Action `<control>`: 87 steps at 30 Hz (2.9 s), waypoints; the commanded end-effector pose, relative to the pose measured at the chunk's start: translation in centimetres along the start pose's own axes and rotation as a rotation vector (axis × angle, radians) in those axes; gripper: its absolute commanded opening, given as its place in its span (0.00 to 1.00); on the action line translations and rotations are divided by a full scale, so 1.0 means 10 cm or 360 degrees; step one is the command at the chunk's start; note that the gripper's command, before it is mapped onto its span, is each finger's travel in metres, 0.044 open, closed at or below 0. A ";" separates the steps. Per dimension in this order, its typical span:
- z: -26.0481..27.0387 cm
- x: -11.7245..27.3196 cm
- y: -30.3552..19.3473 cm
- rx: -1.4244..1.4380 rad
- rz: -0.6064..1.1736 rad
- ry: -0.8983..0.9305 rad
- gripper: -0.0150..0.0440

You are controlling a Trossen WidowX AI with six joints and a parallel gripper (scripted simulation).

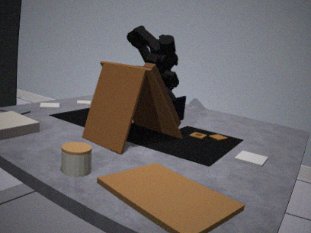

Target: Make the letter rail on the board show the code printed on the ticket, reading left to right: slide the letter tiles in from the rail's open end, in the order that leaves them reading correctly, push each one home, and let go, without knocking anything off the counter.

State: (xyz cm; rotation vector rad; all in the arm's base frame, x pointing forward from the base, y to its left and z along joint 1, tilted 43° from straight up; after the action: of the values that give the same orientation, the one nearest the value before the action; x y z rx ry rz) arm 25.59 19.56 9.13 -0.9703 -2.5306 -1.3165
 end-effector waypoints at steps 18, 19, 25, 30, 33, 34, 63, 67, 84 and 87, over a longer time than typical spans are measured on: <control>0.13 0.01 0.01 -0.0013 -0.0008 -0.0003 0.25; 0.13 0.01 0.01 -0.0013 -0.0008 -0.0003 0.25; 0.12 0.00 -0.01 -0.0001 0.0000 0.0001 0.39; 0.12 0.00 -0.01 -0.0001 0.0000 0.0001 0.61; 0.13 0.04 -0.01 -0.0012 -0.0007 -0.0002 0.74; 0.13 0.06 -0.01 -0.0013 -0.0007 -0.0002 0.75; 0.13 0.27 -0.06 -0.0013 -0.0006 -0.0001 0.75; 0.13 0.29 -0.06 -0.0013 -0.0005 -0.0001 0.75; 0.13 0.38 -0.08 -0.0013 -0.0005 0.0000 0.75; 0.13 0.39 -0.08 -0.0012 -0.0005 0.0000 0.75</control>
State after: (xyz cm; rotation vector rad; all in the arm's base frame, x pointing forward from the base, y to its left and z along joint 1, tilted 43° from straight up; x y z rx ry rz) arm 22.35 21.88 9.12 -0.9729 -2.5276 -1.3184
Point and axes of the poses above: the point midway between the two fingers, 35 mm back from their tips, its own x axis back along the fingers, its own z axis across the jaws, y = z × x, the point moved 10 cm from there along x, back along the fingers, and after that the axes turned 5 degrees about -x, right-handed, at the moved point
